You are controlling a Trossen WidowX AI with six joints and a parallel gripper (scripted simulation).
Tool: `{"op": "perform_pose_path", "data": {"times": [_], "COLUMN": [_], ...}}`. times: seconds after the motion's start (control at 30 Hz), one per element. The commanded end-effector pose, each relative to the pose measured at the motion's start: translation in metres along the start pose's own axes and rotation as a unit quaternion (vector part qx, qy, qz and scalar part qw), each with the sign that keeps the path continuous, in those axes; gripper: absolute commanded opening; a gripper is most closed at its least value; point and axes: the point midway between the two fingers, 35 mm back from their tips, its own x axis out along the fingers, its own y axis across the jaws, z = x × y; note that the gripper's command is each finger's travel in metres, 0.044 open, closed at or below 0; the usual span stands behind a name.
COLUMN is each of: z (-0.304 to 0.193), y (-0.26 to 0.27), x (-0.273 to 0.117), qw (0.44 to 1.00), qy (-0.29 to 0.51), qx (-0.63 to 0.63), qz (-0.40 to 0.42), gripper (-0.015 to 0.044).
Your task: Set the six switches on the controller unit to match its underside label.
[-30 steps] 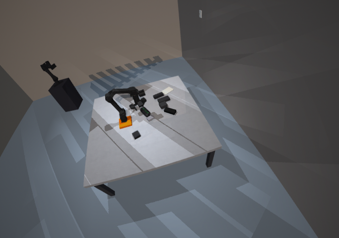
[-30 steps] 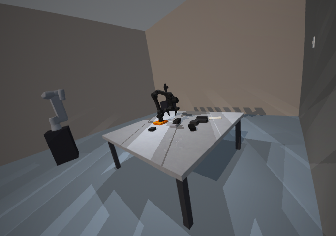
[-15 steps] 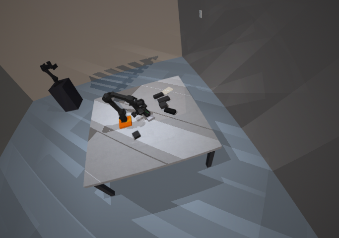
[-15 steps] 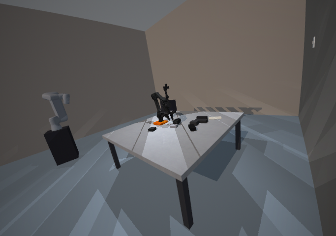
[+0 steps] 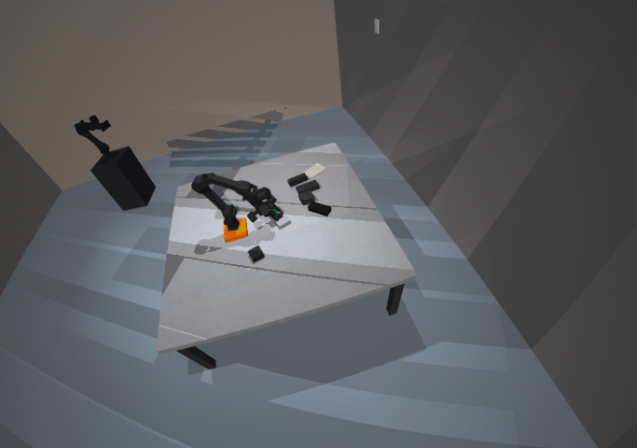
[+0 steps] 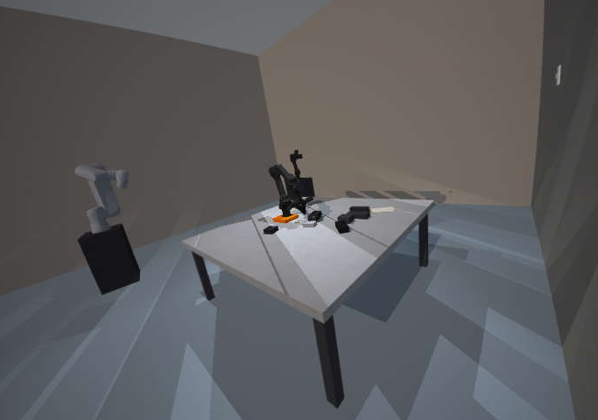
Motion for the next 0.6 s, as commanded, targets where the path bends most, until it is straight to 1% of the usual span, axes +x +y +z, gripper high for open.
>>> {"op": "perform_pose_path", "data": {"times": [0.0, 0.57], "z": [-0.001, 0.000], "y": [-0.002, -0.009], "x": [0.005, 0.032], "qw": [1.000, 1.000], "qy": [0.003, 0.003], "qx": [-0.002, -0.002], "qz": [-0.001, -0.001], "gripper": [0.0000, 0.0000]}}
